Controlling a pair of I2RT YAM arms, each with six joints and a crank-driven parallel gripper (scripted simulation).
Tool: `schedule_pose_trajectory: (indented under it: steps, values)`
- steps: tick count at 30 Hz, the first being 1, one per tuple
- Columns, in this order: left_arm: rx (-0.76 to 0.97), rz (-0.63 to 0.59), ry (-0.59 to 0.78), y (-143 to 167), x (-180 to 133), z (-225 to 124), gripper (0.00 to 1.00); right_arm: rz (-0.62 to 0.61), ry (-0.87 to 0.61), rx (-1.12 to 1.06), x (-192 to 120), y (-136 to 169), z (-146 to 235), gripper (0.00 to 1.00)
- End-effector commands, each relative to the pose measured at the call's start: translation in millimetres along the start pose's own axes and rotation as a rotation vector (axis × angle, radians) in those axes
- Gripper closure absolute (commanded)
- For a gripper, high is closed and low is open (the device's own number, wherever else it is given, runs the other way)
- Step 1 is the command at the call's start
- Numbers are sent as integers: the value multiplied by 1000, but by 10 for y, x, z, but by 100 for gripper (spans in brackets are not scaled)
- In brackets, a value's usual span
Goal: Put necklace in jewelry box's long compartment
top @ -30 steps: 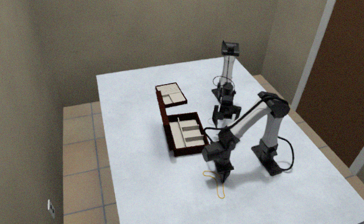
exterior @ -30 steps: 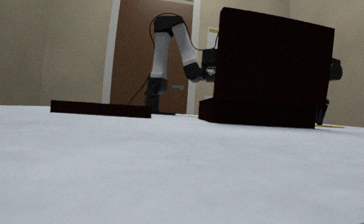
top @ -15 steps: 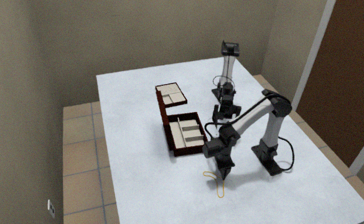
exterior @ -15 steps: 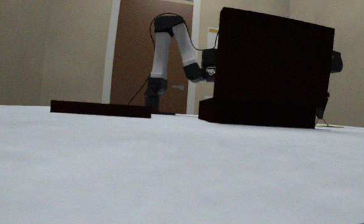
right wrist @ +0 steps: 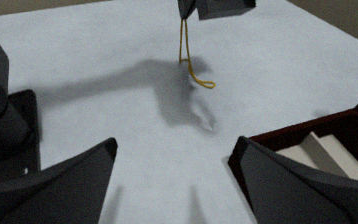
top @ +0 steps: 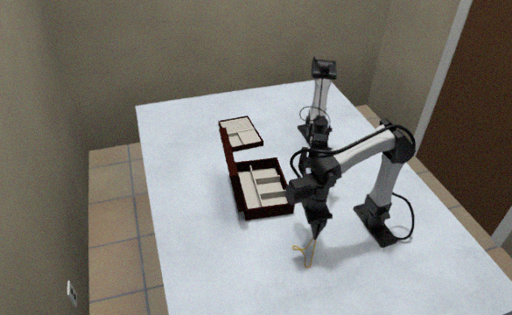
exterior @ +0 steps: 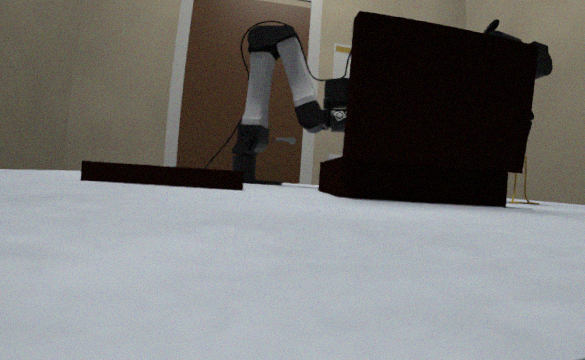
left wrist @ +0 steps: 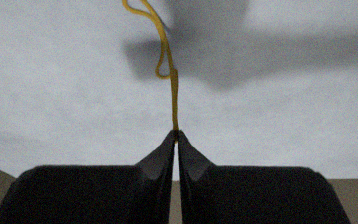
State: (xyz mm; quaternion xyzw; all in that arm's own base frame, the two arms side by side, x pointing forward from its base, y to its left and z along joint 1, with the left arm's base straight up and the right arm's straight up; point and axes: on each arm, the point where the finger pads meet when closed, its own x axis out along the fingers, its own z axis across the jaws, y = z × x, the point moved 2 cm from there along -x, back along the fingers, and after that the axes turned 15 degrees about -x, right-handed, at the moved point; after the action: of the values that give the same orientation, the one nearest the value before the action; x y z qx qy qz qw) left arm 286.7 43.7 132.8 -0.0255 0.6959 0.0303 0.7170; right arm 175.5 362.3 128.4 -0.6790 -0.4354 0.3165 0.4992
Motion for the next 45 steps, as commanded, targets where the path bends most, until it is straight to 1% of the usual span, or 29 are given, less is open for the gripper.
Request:
schedule_pose_trajectory:
  steps: [1,10,18,23,28,31,33,35,38,42,44,45]
  values:
    - [3,-8,7,19,-240,-70,100,-24,7,-5,14,-68,-11,0]
    - [5,-6,38,17,-506,-52,100,-24,8,-5,14,-68,-11,0]
    - [-9,-17,13,-13,-573,-27,100,-14,-13,-10,17,-69,28,0]
    - [-16,-22,-17,-68,-634,-33,100,27,-70,12,24,-94,147,0]
    - [-23,-28,-40,-142,-666,-22,100,67,-155,25,8,-209,335,0]
    - [-29,-36,-71,-217,-692,16,100,91,-226,39,-35,-383,501,0]
    - [-33,-40,-85,-272,-710,24,100,93,-278,49,-85,-570,633,0]
    - [-33,-40,-85,-272,-710,24,100,93,-278,49,-85,-570,633,0]
    - [-39,-34,-112,-347,-747,42,100,84,-363,62,-216,-915,846,0]
    - [-48,-41,-152,-489,-799,66,100,62,-479,82,-500,-1402,1088,0]
    - [-52,-47,-174,-573,-827,78,100,2,-521,122,-650,-1761,1143,0]
    - [-54,-50,-185,-614,-842,85,100,-64,-523,157,-696,-2016,1104,0]
